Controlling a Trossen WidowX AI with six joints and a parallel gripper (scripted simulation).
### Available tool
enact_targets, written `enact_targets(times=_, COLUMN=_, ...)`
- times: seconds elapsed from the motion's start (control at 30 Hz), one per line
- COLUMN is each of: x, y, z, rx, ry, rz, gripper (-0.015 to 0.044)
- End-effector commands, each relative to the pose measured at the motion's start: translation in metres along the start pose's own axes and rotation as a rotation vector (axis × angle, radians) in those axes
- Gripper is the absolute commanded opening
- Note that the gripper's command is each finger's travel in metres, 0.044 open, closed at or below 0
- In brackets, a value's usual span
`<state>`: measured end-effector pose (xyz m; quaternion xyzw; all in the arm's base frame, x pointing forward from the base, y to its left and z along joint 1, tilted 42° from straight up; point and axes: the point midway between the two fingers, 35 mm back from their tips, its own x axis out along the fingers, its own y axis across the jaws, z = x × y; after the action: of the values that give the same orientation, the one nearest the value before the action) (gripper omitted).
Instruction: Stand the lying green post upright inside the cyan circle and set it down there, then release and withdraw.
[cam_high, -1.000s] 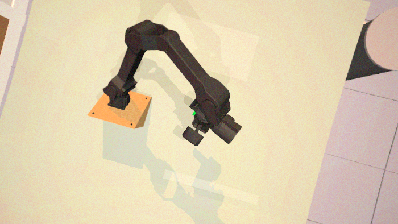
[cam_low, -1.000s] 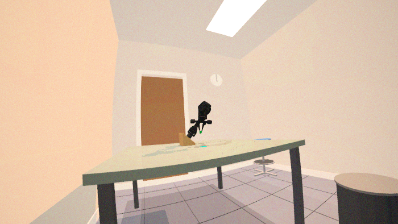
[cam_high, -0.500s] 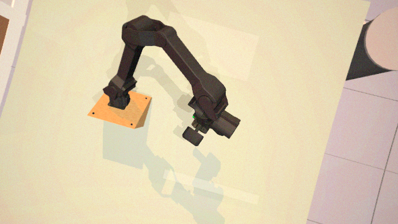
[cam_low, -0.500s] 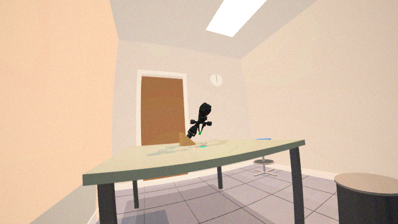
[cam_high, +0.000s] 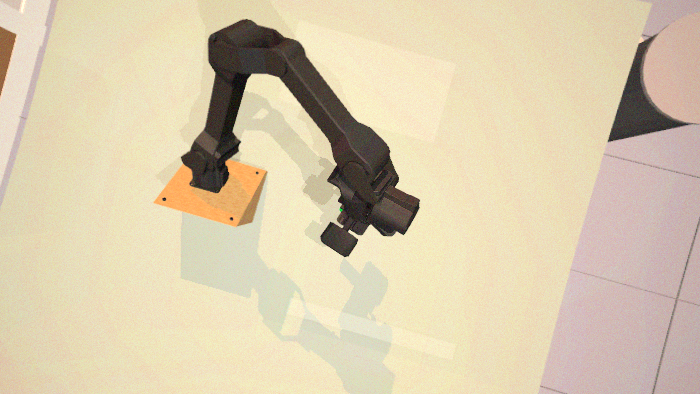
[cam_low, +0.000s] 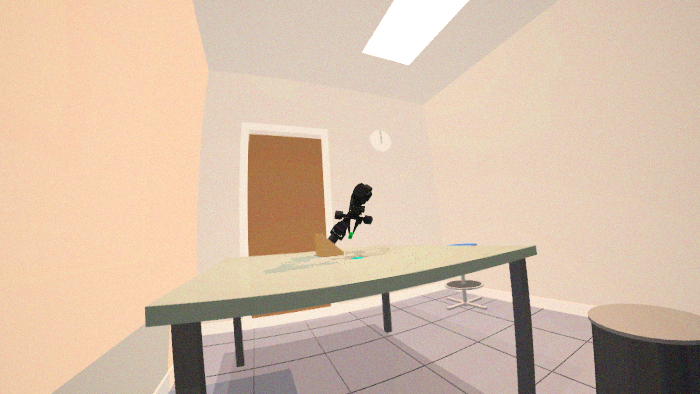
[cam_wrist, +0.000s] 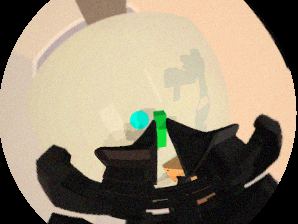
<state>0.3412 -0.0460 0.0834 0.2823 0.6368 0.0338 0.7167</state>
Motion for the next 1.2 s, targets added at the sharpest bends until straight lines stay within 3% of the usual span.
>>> enact_targets(times=0.0, x=0.004, y=-0.001, z=-0.002, rx=0.003, ry=-0.015, rz=-0.02, gripper=0.0023)
enact_targets(times=1.17, x=0.014, y=-0.003, z=0.002, rx=-0.011, ry=-0.219, rz=-0.111, gripper=0.0023)
